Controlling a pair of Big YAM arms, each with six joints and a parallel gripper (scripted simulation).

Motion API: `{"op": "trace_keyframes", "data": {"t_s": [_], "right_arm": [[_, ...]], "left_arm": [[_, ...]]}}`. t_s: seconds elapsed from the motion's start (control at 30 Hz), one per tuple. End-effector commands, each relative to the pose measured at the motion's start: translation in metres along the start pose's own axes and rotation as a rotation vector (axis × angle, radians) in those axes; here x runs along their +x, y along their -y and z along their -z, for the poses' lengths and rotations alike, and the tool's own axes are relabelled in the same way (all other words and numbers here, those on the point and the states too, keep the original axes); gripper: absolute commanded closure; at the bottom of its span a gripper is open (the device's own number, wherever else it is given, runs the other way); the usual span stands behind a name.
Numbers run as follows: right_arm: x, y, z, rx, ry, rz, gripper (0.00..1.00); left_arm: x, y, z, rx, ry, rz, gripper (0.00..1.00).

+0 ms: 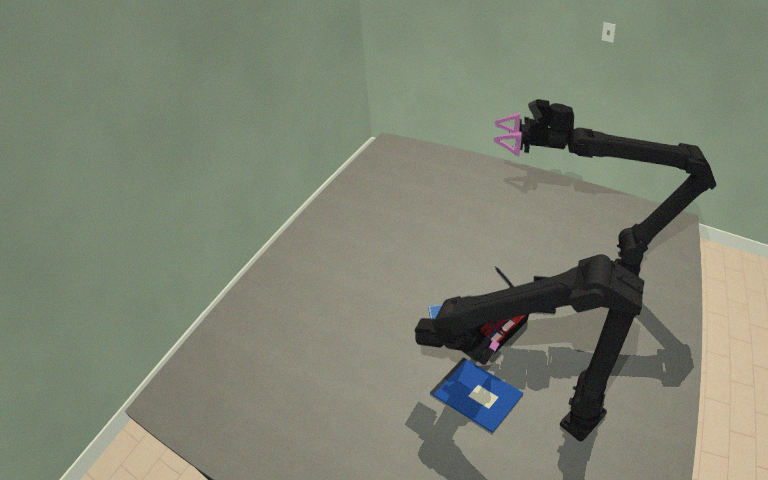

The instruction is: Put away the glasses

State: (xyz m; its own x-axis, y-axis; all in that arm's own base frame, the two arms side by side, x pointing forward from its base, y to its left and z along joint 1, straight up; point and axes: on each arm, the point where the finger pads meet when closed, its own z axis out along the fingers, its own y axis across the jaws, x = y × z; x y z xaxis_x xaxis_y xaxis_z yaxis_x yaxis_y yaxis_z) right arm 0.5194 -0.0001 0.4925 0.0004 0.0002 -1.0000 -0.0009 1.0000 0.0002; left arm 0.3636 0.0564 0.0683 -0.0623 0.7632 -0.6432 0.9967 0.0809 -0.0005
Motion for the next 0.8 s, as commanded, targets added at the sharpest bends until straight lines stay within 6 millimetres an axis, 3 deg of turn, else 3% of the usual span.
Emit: {"op": "trace_keyframes", "data": {"t_s": [0.0,0.23,0.33,0.37,0.77], "right_arm": [[-0.01,0.001,0.001,0.002,0.016,-0.004,0.0],[-0.01,0.001,0.001,0.002,0.016,-0.004,0.0],[-0.01,0.001,0.001,0.002,0.016,-0.004,0.0],[-0.01,0.001,0.001,0.002,0.016,-0.004,0.0],[-0.01,0.001,0.001,0.002,0.016,-0.004,0.0]], "left_arm": [[0.001,-0.004,-0.009,0.004,0.003,0.01,0.04],[0.0,-0.004,-0.017,0.0,0.001,0.004,0.04],[0.0,-0.011,-0.011,-0.017,-0.006,-0.005,0.04],[0.001,-0.003,-0.021,0.005,0.004,0.007,0.04],[0.001,-0.004,-0.035,0.003,0.003,0.003,0.04]]}}
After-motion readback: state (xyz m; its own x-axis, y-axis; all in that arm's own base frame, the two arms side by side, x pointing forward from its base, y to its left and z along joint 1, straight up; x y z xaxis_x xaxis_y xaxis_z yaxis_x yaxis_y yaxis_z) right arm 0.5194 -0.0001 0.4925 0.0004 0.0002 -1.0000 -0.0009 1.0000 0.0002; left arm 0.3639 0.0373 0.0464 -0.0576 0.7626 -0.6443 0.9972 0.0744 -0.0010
